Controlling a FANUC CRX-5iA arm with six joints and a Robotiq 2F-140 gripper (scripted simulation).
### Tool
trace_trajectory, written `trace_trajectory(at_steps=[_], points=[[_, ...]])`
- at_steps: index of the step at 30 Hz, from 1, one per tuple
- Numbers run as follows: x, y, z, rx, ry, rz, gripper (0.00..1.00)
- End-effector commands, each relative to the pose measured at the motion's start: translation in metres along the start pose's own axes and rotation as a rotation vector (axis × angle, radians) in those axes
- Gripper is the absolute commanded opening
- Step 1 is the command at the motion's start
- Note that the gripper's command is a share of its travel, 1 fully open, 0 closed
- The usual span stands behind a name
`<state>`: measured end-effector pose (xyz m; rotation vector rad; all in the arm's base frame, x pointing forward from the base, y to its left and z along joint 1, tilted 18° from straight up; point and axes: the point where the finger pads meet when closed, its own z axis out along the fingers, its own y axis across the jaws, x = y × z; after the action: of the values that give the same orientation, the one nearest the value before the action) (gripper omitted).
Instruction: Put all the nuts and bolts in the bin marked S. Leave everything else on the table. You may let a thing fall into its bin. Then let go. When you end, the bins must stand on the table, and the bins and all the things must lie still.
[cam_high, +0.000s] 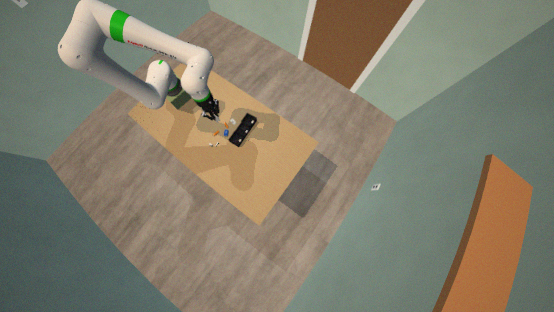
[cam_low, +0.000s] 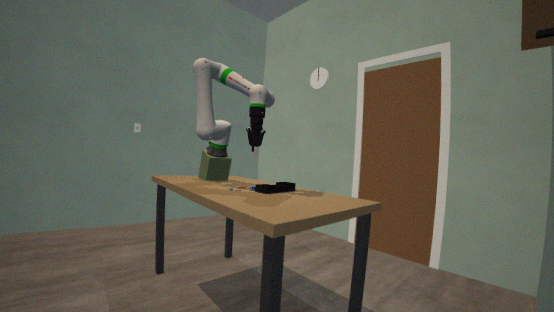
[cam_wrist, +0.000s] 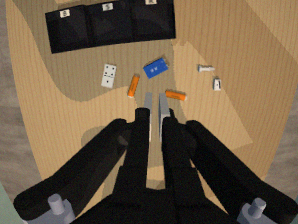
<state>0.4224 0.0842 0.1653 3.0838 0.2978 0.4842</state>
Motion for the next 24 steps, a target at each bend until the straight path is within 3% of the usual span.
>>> trace_trajectory(at_steps=[1, 4, 19, 24], points=[[0.018, 0.000, 0.017, 0.000, 0.000, -0.076, 0.05], [0.024, 0.000, 0.022, 0.000, 0.000, -0.076, 0.05], [0.113, -0.001, 0.106, 0.000, 0.000, -0.076, 0.05], [0.117, -0.001, 0.110, 0.000, 0.000, -0.076, 0.05]])
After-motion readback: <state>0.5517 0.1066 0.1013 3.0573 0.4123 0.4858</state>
